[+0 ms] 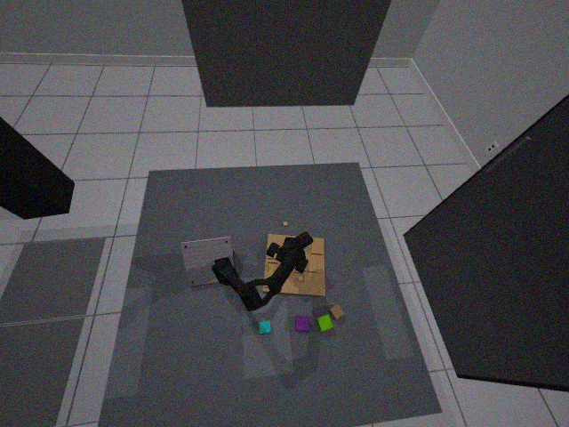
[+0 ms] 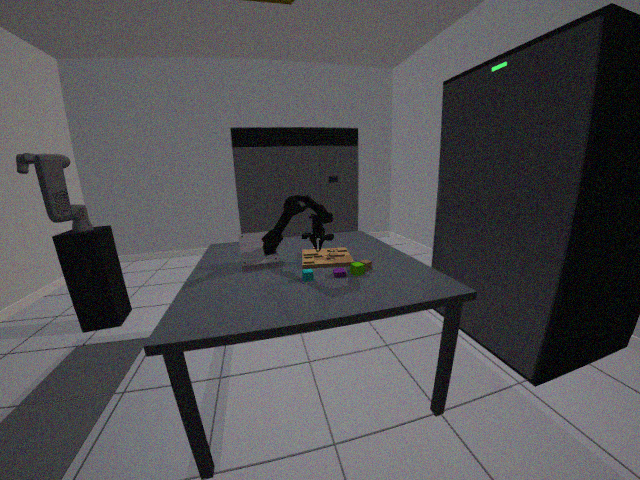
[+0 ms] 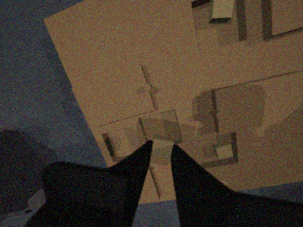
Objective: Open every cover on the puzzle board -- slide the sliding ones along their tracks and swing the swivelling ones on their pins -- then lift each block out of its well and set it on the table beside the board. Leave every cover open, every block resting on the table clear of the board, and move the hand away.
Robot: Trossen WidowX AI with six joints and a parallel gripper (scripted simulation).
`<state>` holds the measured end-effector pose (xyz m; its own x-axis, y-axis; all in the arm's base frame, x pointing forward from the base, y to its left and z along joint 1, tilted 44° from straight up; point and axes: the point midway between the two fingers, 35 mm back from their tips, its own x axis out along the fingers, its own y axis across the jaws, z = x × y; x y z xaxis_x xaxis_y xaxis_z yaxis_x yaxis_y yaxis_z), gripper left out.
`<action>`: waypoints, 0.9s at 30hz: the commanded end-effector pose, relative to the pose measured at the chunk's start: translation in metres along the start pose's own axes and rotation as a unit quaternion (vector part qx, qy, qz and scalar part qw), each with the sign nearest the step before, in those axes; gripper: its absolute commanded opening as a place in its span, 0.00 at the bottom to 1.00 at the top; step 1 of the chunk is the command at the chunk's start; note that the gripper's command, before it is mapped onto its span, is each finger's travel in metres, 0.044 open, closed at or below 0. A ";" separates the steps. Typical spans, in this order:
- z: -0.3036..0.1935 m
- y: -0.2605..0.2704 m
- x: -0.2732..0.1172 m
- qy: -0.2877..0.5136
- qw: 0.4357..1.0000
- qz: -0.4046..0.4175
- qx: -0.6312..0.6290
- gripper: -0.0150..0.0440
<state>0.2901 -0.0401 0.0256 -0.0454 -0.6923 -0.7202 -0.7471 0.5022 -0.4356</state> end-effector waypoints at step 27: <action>0.036 0.014 -0.052 -0.008 1.000 0.005 0.002 0.39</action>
<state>0.3034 0.0129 0.0444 -0.0355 -0.6826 -0.7299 -0.7454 0.5046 -0.4357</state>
